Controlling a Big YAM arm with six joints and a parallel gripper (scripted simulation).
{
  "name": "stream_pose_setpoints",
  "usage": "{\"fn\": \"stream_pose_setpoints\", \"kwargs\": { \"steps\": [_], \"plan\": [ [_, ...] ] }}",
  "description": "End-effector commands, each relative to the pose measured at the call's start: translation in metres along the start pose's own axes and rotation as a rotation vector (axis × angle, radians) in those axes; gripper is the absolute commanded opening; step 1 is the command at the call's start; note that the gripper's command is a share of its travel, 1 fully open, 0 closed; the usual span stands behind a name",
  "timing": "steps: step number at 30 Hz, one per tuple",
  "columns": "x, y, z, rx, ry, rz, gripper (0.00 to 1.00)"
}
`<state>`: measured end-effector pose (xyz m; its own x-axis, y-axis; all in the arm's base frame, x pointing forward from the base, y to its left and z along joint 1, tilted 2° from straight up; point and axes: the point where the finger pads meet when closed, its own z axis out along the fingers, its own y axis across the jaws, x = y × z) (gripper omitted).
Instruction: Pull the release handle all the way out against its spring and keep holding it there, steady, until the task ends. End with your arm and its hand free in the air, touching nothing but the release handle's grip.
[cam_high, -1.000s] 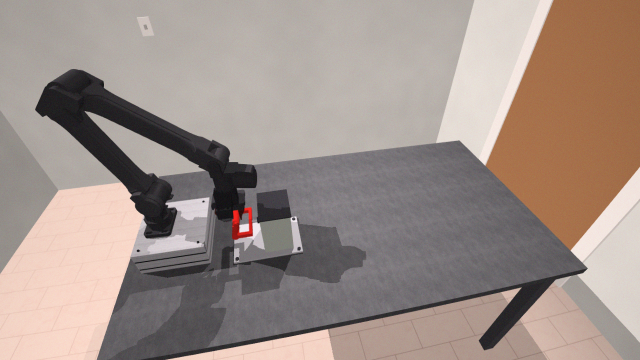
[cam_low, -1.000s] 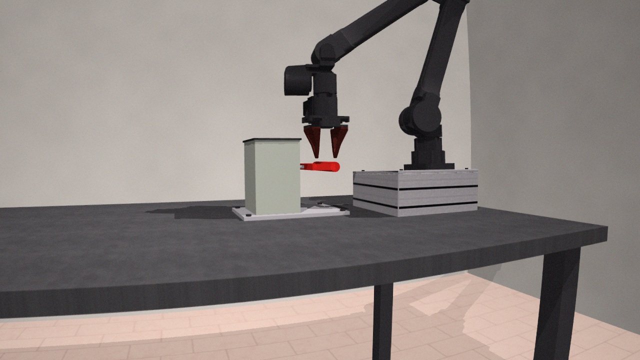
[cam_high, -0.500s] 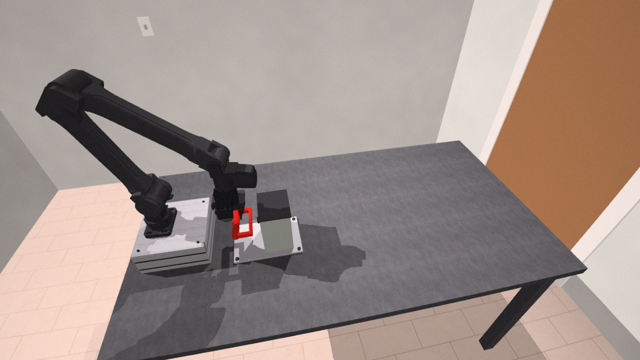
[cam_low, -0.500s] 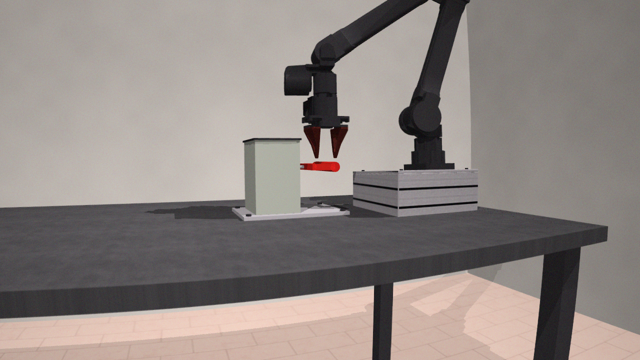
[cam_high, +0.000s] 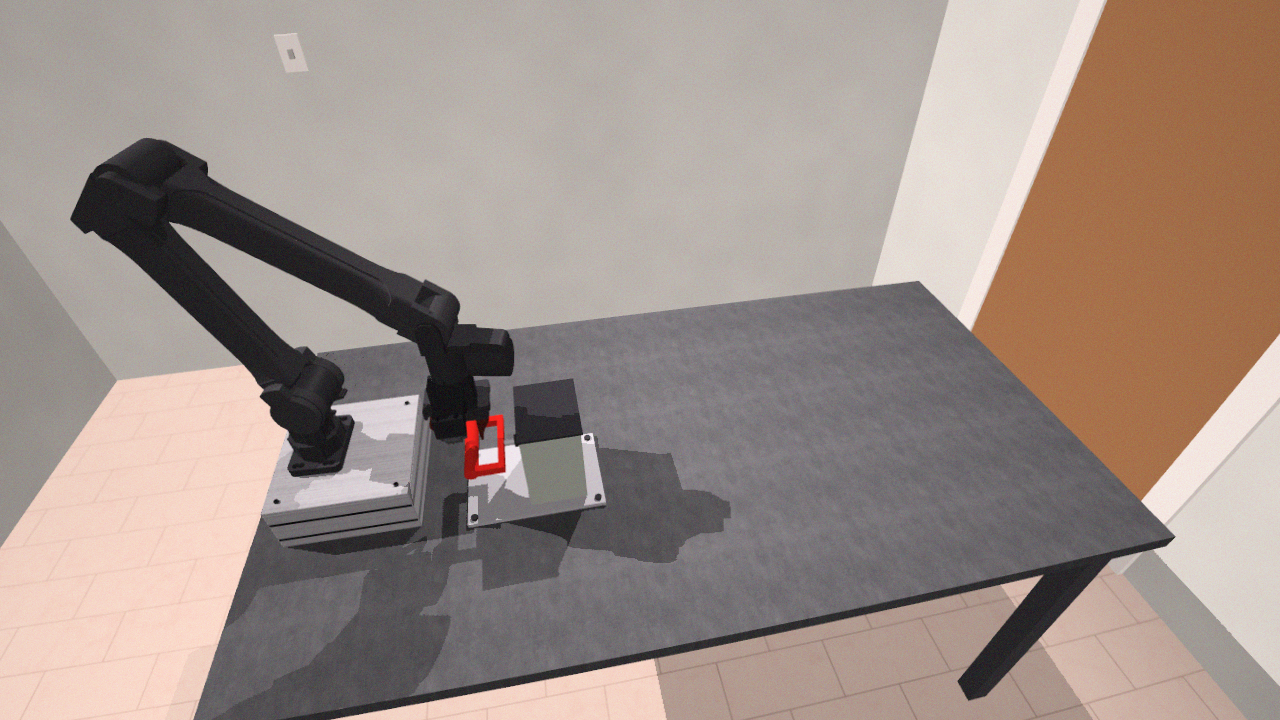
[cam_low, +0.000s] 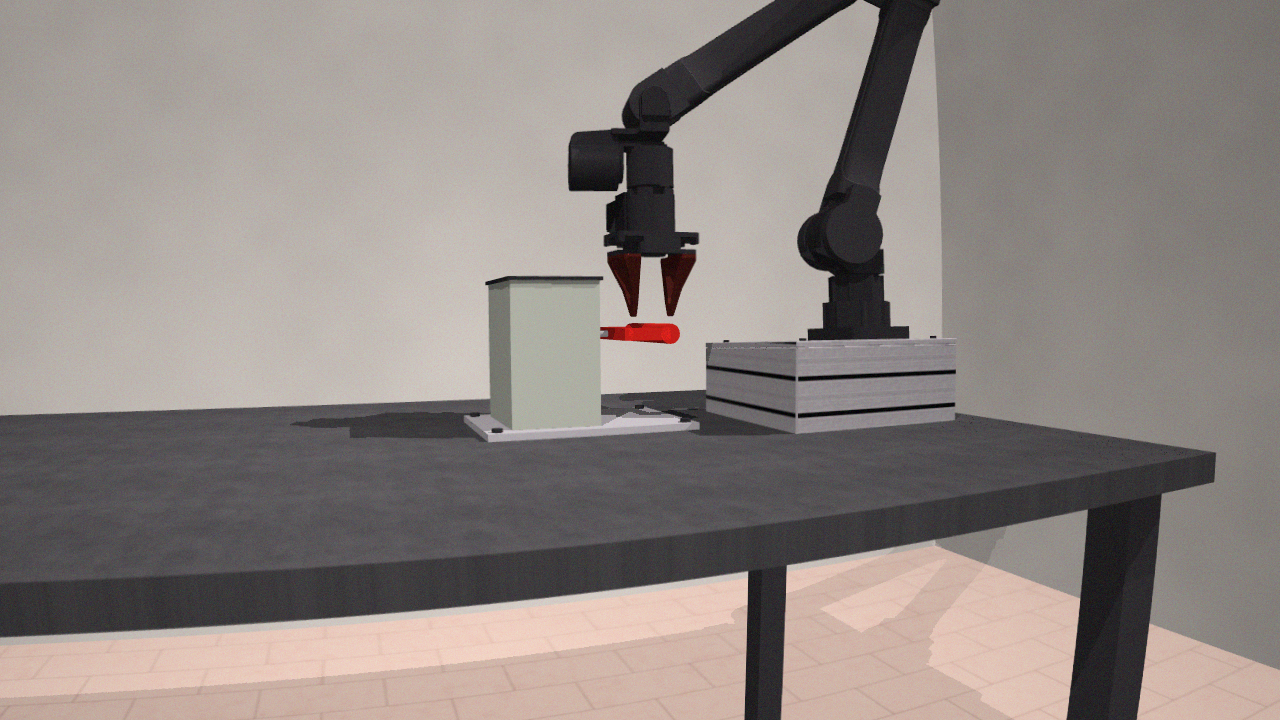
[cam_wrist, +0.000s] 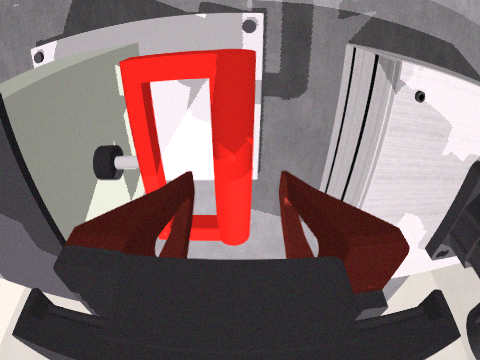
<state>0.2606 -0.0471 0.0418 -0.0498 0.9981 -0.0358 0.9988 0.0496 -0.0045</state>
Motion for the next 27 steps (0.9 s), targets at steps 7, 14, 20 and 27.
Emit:
{"fn": "stream_pose_setpoints", "kwargs": {
  "steps": [7, 14, 20, 27],
  "plan": [
    [-0.0069, 0.0176, -0.0109, -0.023, -0.007, 0.017, 0.48],
    [-0.0071, 0.0186, -0.0109, -0.023, -0.007, 0.017, 0.48],
    [-0.0073, 0.0195, -0.0109, -0.023, -0.007, 0.017, 0.48],
    [-0.0073, 0.0196, -0.0105, -0.022, -0.007, 0.016, 0.48]
  ]
}}
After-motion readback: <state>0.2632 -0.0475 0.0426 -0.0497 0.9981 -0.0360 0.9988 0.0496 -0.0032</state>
